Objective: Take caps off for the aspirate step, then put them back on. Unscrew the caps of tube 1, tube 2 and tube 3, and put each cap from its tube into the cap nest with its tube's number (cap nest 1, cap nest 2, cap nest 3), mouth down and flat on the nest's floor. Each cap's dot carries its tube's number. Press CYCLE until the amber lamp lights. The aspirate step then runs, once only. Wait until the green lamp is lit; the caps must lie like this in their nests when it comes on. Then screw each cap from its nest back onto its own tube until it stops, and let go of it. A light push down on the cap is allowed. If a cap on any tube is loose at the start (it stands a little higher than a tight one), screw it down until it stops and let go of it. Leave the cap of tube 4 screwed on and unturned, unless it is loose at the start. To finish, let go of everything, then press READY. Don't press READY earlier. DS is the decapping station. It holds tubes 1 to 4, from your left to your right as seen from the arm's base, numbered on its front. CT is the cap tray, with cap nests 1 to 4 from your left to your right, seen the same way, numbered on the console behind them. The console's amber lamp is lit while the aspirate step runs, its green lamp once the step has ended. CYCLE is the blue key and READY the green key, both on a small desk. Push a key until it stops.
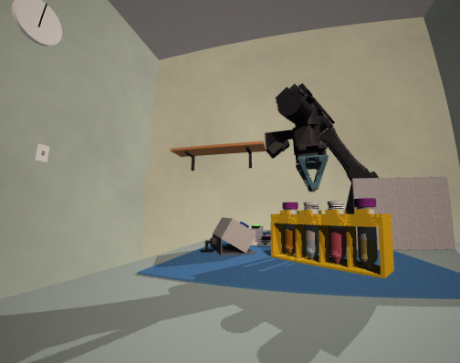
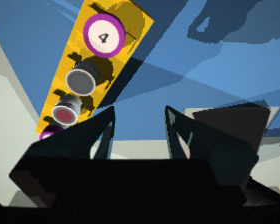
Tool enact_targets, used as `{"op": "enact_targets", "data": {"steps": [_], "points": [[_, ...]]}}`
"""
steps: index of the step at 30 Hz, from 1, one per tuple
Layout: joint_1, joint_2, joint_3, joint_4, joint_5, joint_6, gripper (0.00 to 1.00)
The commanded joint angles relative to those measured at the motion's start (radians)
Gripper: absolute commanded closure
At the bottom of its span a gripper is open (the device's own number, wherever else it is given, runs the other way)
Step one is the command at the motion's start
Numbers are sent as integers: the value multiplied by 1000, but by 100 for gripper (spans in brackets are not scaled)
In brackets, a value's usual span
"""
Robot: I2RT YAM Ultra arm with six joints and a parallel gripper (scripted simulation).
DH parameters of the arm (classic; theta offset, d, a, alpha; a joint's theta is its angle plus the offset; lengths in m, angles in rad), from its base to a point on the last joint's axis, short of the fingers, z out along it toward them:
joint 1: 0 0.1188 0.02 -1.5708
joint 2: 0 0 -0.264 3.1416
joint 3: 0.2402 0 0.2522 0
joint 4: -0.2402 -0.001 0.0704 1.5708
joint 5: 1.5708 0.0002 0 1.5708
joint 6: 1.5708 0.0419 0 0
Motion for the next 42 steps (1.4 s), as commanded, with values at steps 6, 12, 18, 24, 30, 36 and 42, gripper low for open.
{"op": "enact_targets", "data": {"steps": [6, 12, 18, 24, 30, 36, 42], "points": [[-119, -159, -61, -10, 109, -138, 53], [-205, -237, -73, -28, 158, -223, 53], [-290, -301, -59, -53, 203, -313, 53], [-389, -359, -7, -91, 250, -427, 53], [-454, -383, 49, -120, 277, -505, 53], [-458, -384, 54, -122, 279, -511, 53], [-458, -385, 53, -122, 279, -511, 53]]}}
